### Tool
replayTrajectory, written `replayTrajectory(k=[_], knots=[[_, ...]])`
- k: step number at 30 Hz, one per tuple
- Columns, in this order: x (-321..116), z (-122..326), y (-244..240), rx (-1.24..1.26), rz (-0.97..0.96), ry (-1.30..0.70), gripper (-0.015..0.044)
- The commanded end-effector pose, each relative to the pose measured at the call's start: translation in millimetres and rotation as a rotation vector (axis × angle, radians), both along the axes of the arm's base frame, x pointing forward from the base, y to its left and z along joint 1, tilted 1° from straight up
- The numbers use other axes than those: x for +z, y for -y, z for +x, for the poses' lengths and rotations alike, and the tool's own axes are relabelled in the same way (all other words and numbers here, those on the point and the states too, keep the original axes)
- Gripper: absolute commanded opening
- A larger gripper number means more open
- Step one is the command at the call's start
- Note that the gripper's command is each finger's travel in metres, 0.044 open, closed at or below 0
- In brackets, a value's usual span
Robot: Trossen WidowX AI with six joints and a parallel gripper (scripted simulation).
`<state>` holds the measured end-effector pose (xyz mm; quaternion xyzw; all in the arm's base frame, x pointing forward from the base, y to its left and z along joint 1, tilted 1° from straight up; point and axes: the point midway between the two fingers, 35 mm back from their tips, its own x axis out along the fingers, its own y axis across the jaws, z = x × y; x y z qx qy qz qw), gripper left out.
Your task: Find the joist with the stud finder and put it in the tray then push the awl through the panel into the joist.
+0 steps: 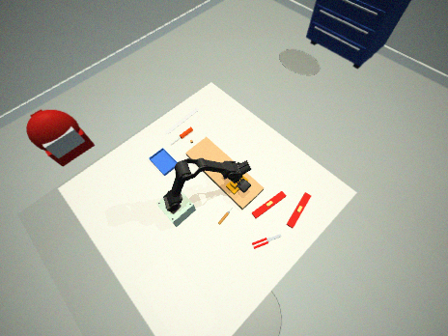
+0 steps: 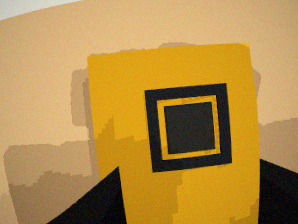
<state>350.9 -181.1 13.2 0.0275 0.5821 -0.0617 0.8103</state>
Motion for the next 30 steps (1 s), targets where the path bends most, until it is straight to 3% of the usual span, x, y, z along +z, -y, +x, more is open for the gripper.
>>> replayTrajectory(k=[1,30], knots=[[-0.8,-0.8,-7.9,-0.001,0.002,-0.004,0.0000],[-2.1,5.4,-51.9,-0.001,0.006,-0.003,0.0000]])
